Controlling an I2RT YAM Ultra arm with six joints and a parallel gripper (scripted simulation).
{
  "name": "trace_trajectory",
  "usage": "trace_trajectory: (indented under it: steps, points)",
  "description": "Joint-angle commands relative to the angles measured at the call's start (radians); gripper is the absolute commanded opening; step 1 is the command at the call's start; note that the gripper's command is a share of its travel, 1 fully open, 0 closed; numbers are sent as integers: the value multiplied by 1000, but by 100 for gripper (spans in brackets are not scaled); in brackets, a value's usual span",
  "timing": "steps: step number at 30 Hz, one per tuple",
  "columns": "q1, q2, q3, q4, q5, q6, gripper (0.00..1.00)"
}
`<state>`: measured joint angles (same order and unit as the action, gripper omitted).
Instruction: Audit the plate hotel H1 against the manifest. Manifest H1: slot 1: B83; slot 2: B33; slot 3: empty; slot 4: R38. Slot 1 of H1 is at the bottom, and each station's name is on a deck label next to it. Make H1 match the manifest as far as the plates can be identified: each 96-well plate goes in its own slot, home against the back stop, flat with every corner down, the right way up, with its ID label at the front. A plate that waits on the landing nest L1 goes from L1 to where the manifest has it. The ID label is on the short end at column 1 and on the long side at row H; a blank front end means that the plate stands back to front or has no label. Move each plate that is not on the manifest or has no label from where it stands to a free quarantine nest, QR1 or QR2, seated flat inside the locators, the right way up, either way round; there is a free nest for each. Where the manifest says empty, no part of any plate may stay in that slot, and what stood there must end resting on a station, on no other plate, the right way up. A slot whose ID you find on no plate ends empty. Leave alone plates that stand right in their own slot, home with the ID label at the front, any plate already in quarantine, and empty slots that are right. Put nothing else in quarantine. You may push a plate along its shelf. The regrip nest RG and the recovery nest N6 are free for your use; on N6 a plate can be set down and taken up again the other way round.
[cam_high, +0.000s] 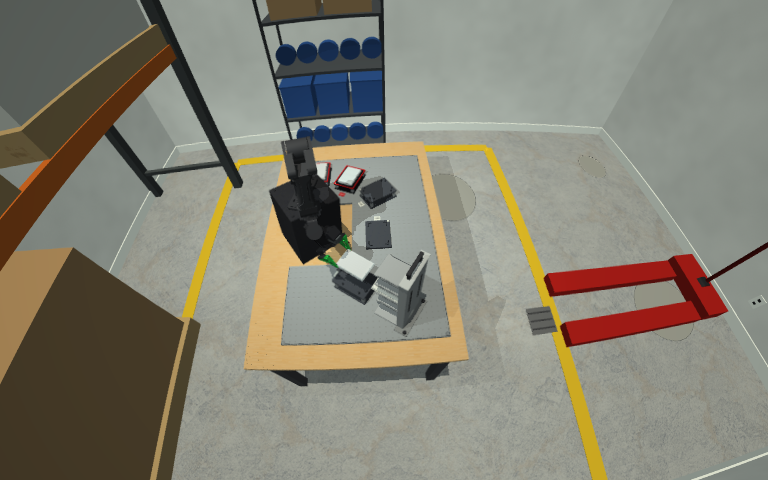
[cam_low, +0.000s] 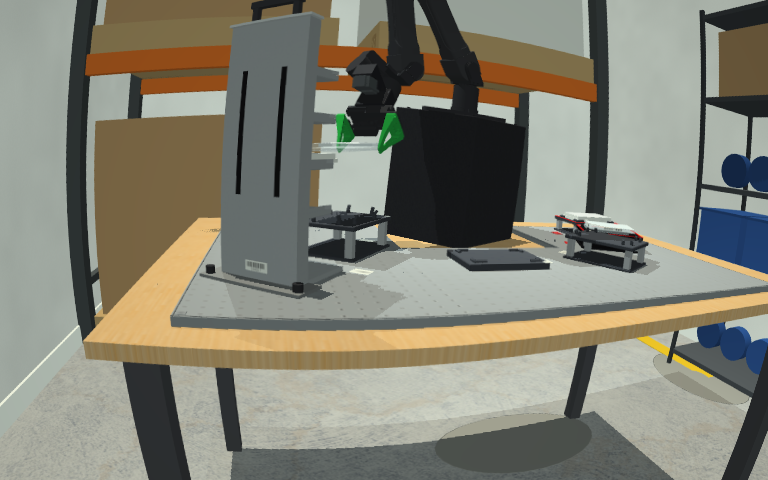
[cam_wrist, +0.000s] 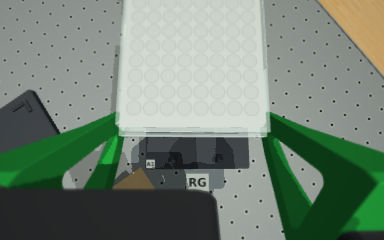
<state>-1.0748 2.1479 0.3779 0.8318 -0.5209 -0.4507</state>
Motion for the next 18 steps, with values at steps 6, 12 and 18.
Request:
trace_trajectory:
  steps: [6, 12, 18]
  points:
    - [12, 52, 33, 79, -7, 7, 86]
    - [17, 79, 37, 103, -7, 8, 86]
    - [19, 118, 43, 137, -5, 11, 86]
